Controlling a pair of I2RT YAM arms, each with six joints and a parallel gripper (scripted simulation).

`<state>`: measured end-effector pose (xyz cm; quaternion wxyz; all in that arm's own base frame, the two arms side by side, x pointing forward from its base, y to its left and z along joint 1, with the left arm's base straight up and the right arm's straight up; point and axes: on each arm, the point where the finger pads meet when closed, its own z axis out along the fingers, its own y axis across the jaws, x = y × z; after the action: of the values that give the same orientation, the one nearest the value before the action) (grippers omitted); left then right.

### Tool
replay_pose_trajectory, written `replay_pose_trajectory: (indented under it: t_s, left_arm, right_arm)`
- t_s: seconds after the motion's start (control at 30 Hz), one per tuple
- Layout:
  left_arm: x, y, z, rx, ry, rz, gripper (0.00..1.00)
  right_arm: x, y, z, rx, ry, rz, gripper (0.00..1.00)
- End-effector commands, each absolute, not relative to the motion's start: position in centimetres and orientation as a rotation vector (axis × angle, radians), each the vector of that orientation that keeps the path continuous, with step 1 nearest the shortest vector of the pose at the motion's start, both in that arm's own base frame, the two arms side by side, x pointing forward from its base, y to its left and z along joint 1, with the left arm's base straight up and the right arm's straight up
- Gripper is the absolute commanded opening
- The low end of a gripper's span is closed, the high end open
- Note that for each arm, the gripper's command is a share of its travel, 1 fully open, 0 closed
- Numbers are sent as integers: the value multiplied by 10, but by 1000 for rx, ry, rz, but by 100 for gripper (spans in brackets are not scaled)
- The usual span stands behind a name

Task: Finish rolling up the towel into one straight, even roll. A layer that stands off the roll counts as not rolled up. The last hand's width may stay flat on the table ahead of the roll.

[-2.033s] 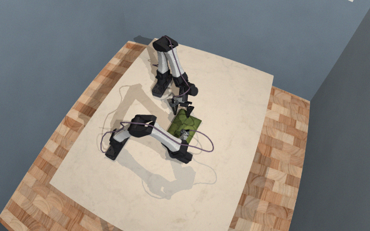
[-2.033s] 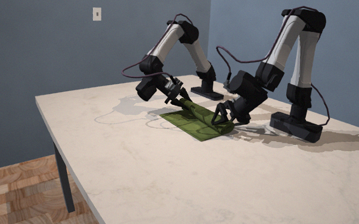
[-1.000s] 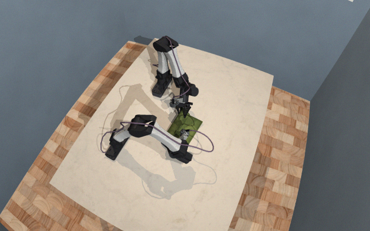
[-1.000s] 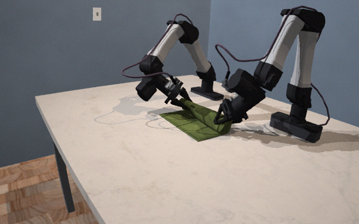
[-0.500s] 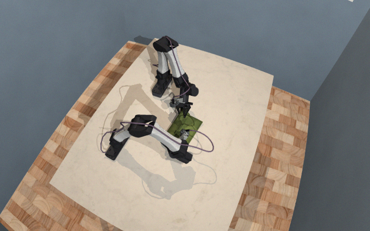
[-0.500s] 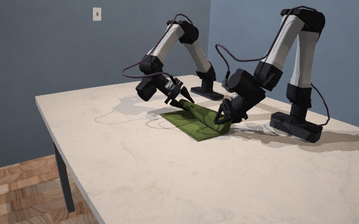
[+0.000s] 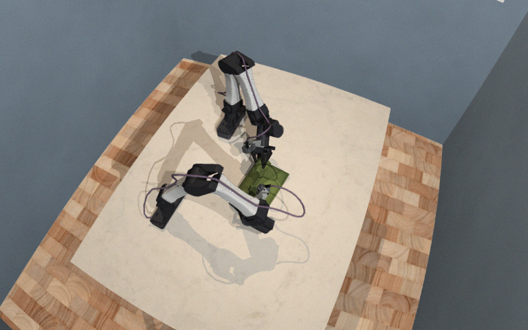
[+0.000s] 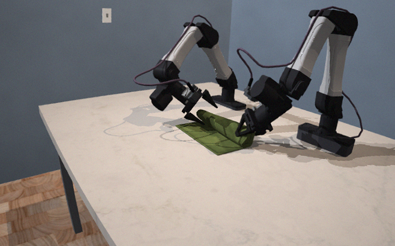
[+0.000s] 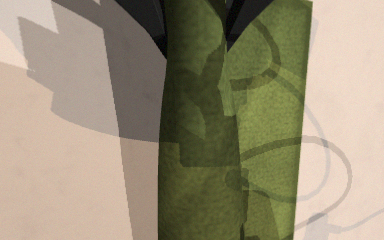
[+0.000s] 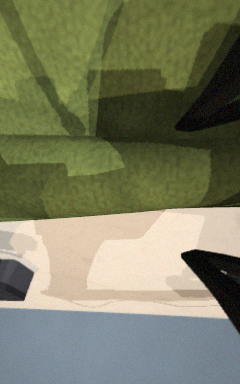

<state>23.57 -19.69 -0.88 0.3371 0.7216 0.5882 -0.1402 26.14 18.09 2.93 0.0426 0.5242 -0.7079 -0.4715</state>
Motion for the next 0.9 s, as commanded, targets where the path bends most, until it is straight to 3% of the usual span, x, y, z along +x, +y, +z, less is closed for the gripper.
replay_pose_trajectory:
  t_s: [0.0, 0.87]
  left_arm:
    - [245, -202, -3, 1866, 1524, -362, 32]
    - [245, -202, 2, 1915, 1868, -828, 32]
  right_arm:
    - [268, 177, 33, 1614, -2167, -1438, 85]
    - [298, 142, 70, 1748, -2244, -1369, 88]
